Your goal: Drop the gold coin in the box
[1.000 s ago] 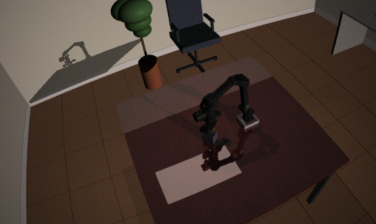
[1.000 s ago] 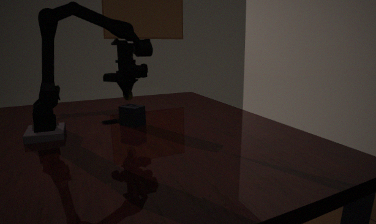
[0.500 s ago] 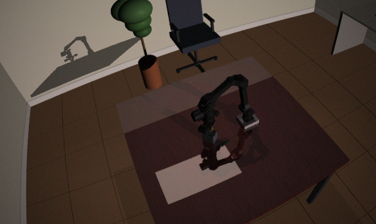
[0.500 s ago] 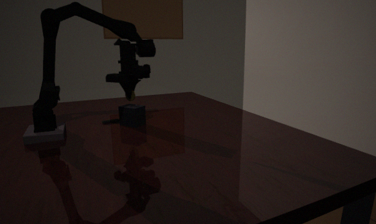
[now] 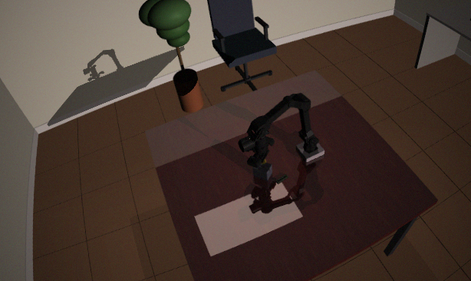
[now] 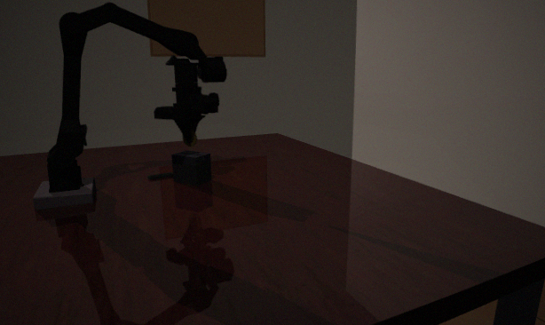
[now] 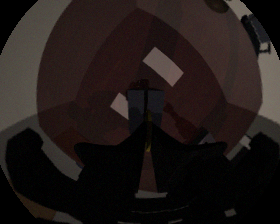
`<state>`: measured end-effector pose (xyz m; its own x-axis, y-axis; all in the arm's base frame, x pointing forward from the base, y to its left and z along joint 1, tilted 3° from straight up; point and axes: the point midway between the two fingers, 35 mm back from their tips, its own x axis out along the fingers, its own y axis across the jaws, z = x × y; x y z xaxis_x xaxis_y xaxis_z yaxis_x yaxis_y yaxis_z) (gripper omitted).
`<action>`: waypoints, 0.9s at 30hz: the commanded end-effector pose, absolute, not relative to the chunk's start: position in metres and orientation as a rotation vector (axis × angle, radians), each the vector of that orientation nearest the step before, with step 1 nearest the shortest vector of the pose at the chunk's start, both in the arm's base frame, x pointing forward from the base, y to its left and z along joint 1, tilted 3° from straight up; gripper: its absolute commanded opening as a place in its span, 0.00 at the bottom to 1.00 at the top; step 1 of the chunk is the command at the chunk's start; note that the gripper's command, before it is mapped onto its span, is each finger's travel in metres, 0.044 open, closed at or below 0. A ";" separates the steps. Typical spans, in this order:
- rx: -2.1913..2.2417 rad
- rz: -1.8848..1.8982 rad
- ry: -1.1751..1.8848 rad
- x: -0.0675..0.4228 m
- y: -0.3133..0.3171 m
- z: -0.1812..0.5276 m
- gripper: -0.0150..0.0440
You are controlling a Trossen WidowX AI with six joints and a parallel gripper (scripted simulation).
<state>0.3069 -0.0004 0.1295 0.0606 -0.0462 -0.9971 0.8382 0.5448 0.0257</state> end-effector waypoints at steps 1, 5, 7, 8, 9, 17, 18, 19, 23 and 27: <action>0.752 -0.771 1.353 0.310 -0.001 0.130 0.25; 0.755 -0.774 1.352 0.308 -0.001 0.130 0.25; 0.757 -0.775 1.351 0.308 -0.001 0.130 0.25; 0.757 -0.775 1.351 0.308 -0.001 0.130 0.25; 0.757 -0.775 1.351 0.308 -0.001 0.130 0.25; 0.757 -0.775 1.351 0.308 0.000 0.126 0.25; 0.757 -0.775 1.351 0.308 0.000 0.125 0.25; 0.757 -0.775 1.351 0.308 0.000 0.125 0.25; 0.759 -0.777 1.350 0.308 0.000 0.123 0.25; 0.760 -0.778 1.350 0.308 0.000 0.121 0.25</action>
<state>0.3084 0.0001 0.1238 0.0633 -0.0459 -0.9969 0.8370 0.5465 0.0280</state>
